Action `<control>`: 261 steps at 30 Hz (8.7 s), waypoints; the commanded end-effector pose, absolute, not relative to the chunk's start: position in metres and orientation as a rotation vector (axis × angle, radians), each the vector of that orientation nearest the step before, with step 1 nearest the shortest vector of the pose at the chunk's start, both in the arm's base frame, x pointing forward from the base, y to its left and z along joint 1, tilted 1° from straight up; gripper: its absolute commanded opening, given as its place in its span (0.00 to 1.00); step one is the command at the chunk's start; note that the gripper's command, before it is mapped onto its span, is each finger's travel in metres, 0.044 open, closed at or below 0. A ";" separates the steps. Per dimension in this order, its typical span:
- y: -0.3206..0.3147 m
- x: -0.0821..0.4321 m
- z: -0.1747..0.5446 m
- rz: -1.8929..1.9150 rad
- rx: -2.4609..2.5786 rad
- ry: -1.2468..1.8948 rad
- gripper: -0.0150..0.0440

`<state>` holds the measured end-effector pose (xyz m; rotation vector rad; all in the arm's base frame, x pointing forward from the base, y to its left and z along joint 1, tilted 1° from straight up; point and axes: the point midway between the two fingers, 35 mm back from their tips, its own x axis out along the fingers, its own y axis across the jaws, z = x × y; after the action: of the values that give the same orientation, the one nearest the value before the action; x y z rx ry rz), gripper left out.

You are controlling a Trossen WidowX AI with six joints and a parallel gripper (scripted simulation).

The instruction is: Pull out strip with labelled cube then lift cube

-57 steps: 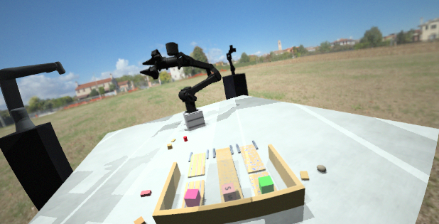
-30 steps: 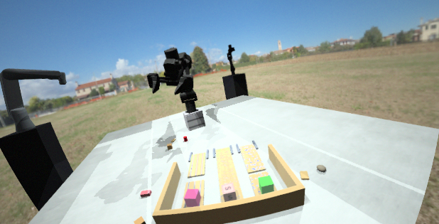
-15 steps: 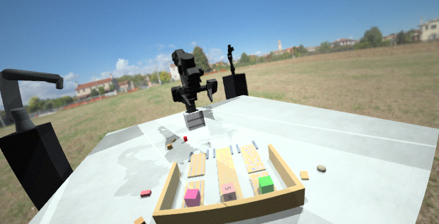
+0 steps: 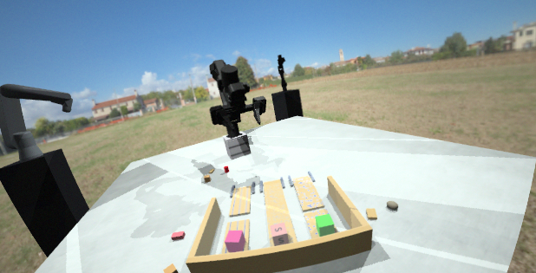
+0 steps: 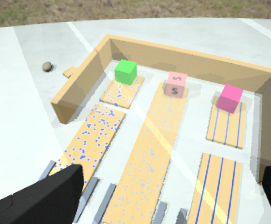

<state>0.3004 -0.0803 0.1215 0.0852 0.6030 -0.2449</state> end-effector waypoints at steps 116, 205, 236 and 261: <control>-0.067 0.378 -0.056 -0.420 0.445 1.507 0.25; -0.002 0.280 -0.063 -0.418 0.449 1.518 0.25; 0.024 0.241 -0.063 -0.417 0.450 1.522 0.25; 0.038 0.220 -0.064 -0.416 0.451 1.524 0.25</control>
<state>0.2289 0.0364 -0.0602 0.4529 1.4987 -0.4147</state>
